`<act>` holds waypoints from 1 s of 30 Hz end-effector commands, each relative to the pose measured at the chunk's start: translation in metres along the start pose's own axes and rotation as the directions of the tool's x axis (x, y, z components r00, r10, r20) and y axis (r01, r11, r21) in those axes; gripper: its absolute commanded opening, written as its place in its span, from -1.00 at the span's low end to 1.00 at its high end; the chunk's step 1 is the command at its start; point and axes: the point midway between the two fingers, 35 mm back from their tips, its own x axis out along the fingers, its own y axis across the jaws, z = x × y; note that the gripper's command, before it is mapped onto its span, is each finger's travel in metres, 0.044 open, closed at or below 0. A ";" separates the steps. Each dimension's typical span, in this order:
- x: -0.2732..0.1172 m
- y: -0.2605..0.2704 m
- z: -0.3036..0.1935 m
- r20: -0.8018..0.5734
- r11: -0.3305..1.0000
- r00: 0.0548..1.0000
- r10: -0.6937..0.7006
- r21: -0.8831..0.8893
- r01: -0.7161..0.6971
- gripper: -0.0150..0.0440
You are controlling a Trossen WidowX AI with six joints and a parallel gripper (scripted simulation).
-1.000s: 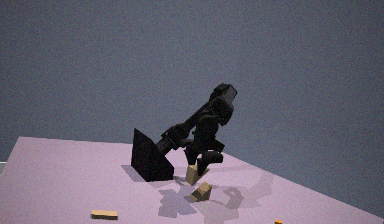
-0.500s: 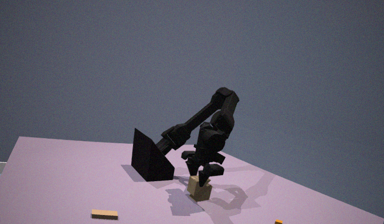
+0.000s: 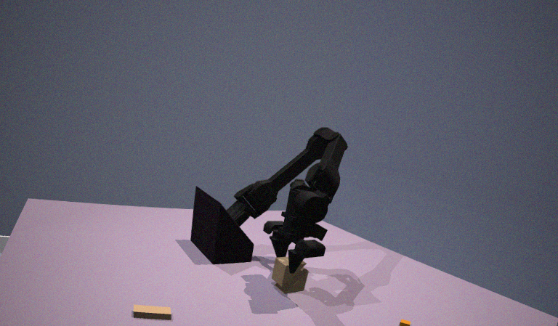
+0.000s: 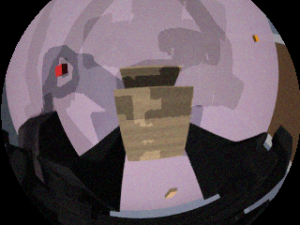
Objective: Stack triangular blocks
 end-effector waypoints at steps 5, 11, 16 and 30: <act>0.000 -0.001 0.001 0.007 1.000 1.000 -0.006 0.005 0.006 -0.49; 0.000 -0.001 0.001 0.008 1.000 1.000 -0.007 0.006 0.007 -0.49; 0.001 -0.001 0.002 0.007 1.000 1.000 -0.007 0.006 0.007 -0.49; 0.010 -0.001 0.005 0.008 1.000 1.000 -0.008 0.006 0.008 -0.49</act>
